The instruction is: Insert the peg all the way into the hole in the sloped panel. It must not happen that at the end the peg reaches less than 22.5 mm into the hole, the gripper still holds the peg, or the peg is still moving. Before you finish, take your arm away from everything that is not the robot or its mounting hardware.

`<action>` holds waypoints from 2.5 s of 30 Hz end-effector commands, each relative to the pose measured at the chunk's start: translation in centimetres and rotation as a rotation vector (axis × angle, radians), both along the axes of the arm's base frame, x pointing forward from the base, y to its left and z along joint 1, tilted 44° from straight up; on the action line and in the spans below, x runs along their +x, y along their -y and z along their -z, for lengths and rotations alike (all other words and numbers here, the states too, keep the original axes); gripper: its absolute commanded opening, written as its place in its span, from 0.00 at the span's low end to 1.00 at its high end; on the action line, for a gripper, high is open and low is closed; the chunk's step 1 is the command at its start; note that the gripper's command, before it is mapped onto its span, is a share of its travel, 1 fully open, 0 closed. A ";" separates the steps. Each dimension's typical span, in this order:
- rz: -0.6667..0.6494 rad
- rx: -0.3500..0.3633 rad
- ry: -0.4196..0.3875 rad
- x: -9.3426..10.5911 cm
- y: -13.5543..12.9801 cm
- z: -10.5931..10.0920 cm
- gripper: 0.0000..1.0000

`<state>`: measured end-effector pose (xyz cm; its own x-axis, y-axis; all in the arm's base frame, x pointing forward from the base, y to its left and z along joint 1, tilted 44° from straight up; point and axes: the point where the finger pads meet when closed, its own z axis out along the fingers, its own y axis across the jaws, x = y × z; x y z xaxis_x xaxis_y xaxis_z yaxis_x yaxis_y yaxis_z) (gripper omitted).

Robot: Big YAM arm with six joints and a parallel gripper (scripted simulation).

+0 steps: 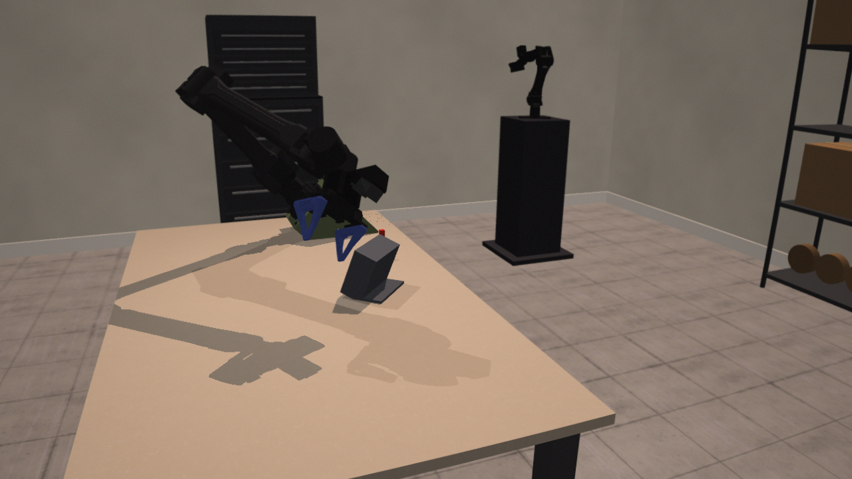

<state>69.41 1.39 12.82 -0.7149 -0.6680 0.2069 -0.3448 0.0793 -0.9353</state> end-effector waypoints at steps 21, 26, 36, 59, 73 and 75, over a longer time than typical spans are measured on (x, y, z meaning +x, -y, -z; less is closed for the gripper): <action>-0.010 0.303 0.007 -5.8 -9.0 7.8 1.00; 0.014 0.357 -0.029 -8.8 -10.0 10.4 1.00; 0.077 0.452 -0.068 -13.2 -12.0 13.8 1.00; 0.302 0.589 -0.121 -24.1 -14.3 18.5 1.00; 0.486 0.598 -0.116 -31.2 -13.6 20.0 1.00; 0.519 0.593 -0.111 -32.4 -13.3 20.2 1.00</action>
<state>39.32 14.84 -7.18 -0.9447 -0.3278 0.0126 -0.2598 0.7242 -0.6387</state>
